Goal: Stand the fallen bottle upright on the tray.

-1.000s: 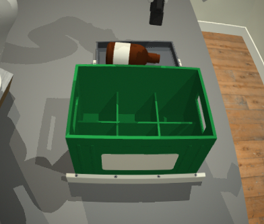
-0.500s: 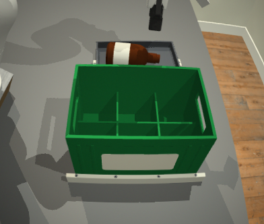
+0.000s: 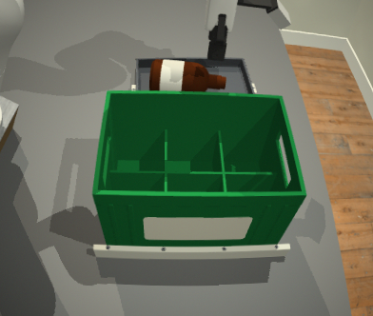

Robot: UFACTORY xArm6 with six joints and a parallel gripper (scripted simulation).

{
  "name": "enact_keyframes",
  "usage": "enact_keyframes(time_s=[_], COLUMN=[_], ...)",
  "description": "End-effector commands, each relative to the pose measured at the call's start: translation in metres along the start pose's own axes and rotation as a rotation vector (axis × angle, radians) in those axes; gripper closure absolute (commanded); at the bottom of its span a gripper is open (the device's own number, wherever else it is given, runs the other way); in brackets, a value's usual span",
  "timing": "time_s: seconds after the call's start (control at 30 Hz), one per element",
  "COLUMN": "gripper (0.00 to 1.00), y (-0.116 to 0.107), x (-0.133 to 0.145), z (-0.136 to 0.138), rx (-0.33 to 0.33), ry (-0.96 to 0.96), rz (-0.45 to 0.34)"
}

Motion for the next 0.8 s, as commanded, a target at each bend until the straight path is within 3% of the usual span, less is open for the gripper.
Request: enact_keyframes(time_s=[0.0, 0.43, 0.77], gripper=[0.35, 0.35, 0.35], y=[0.019, 0.050, 0.058], x=[-0.003, -0.003, -0.003], z=[-0.001, -0.001, -0.001], rx=[-0.002, -0.002, -0.002], ry=[0.001, 0.001, 0.001], rz=[0.005, 0.005, 0.005])
Point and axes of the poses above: the point where the finger pads meet when closed, its own y axis out along the fingers, its own z axis across the jaws, x = y × z, the point moved 5 cm from there along -y, back along the fingers, and after that the axes turned 4 degrees about -y, right-handed, at the moved point
